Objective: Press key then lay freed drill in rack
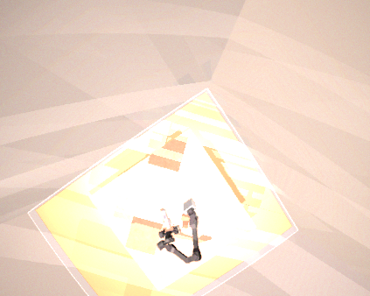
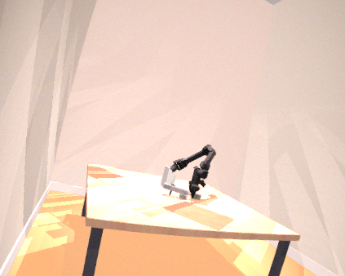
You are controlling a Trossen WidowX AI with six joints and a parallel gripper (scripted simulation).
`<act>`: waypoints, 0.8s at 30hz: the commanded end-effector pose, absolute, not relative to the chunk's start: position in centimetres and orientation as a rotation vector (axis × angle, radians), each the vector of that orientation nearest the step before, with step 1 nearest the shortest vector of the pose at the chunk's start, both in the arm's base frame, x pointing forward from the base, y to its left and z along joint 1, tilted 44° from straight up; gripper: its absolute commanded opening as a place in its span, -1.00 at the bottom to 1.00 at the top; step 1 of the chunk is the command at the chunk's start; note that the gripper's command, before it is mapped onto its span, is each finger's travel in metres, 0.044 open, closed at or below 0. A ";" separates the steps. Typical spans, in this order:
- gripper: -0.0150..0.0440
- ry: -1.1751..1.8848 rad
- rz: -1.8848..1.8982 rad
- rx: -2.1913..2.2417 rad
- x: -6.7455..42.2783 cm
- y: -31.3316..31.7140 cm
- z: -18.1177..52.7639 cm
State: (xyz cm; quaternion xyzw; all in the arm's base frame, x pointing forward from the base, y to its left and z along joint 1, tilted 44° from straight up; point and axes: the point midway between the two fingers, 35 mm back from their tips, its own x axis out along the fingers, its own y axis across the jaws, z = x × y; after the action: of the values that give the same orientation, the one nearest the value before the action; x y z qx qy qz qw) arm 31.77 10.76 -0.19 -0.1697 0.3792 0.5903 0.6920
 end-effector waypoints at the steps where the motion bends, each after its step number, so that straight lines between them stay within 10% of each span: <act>1: 1.00 0.852 1.318 -0.367 31.6 11.1 -1.0; 9: 1.00 0.852 1.318 -0.367 31.4 11.6 -1.7; 24: -0.33 0.848 1.321 -0.378 31.5 11.4 -1.4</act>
State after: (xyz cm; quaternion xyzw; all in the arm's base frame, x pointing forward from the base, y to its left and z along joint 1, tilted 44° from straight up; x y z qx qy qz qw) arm 31.51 11.45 -1.43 -0.1683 0.3803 0.5909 0.6914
